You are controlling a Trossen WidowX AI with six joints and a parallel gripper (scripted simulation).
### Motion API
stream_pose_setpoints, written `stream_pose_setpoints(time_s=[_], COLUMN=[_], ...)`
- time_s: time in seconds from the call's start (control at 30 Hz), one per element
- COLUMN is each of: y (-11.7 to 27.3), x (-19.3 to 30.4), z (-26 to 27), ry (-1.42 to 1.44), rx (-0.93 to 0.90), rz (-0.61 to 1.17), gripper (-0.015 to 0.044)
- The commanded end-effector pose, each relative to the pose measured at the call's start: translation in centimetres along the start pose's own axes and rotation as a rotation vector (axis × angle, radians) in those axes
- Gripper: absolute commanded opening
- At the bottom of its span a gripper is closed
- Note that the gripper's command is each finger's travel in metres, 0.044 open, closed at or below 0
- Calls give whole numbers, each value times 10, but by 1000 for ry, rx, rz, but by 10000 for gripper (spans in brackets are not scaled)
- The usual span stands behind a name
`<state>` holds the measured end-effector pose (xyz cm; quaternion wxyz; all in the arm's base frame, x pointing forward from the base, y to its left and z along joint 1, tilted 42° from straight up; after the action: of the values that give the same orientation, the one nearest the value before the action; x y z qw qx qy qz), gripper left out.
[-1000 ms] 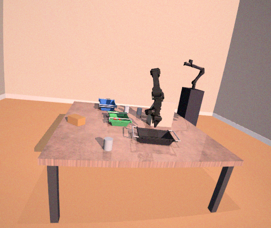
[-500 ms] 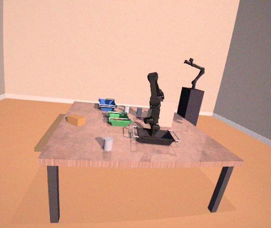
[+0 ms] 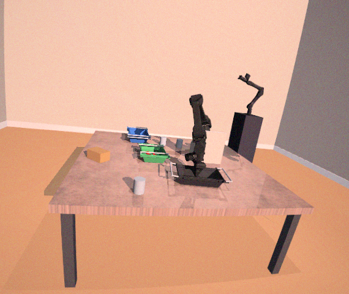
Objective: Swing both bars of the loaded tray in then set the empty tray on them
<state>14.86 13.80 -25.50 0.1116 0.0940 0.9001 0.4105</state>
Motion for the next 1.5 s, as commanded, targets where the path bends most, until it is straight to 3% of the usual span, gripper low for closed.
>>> stream_pose_setpoints(time_s=[0.0, 1.13, 1.47], y=[0, 1, 52], x=[0, 0, -1], z=[0, 0, 3], ry=[5, 5, 6], rx=[-1, -1, -3], rz=[-3, -3, -2], gripper=[264, 29, 0])
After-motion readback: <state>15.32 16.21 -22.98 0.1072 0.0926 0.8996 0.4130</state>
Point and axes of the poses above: the point midway between the two fingers, 35 mm back from their tips, its own y axis back along the fingers, its own z axis across the jaws, x = y × z, the point moved 6 cm from there along y, back along the fingers, and after that the axes turned 3 degrees about -y, right-handed, at the moved point
